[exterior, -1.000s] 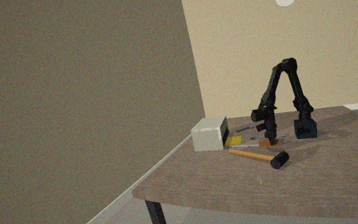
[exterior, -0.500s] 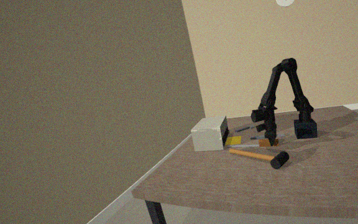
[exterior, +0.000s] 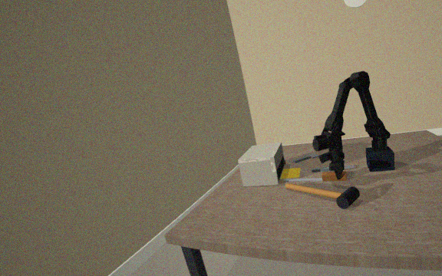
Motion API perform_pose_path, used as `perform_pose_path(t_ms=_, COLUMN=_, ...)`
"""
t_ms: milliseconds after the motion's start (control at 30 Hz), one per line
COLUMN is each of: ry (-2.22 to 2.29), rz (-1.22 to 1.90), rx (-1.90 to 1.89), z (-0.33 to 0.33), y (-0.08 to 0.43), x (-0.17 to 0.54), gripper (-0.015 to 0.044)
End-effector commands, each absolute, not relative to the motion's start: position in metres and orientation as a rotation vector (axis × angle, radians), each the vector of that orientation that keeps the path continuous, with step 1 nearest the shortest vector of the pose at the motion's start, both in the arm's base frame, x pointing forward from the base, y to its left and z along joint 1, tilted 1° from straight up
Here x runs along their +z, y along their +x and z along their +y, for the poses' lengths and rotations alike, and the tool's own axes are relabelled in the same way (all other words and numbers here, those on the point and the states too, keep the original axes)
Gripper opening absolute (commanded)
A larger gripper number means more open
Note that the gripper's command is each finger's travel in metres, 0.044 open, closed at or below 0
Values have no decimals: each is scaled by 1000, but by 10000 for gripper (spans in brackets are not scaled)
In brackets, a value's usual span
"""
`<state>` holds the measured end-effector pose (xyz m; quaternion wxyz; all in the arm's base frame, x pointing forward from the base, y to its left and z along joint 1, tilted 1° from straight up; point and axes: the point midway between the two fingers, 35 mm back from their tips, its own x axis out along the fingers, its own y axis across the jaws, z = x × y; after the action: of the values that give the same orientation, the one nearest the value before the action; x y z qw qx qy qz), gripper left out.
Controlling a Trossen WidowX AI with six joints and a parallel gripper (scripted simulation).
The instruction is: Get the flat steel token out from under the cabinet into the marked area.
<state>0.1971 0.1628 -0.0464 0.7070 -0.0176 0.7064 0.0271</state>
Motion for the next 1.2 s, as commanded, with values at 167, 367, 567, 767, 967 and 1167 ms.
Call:
perform_pose_path(t_ms=167, ry=-37, rz=1569, rx=63, z=164, y=197, x=-46, gripper=0)
perform_pose_path(t_ms=367, ry=-39, rz=1570, rx=63, z=164, y=203, x=-46, gripper=0)
perform_pose_path(t_ms=567, ry=-42, rz=1571, rx=63, z=164, y=211, x=-46, gripper=0)
perform_pose_path(t_ms=767, ry=-43, rz=1571, rx=63, z=164, y=218, x=-46, gripper=0)
perform_pose_path(t_ms=967, ry=-44, rz=1571, rx=63, z=164, y=226, x=-46, gripper=0)
perform_pose_path(t_ms=1167, ry=-45, rz=1571, rx=63, z=165, y=234, x=-45, gripper=0)
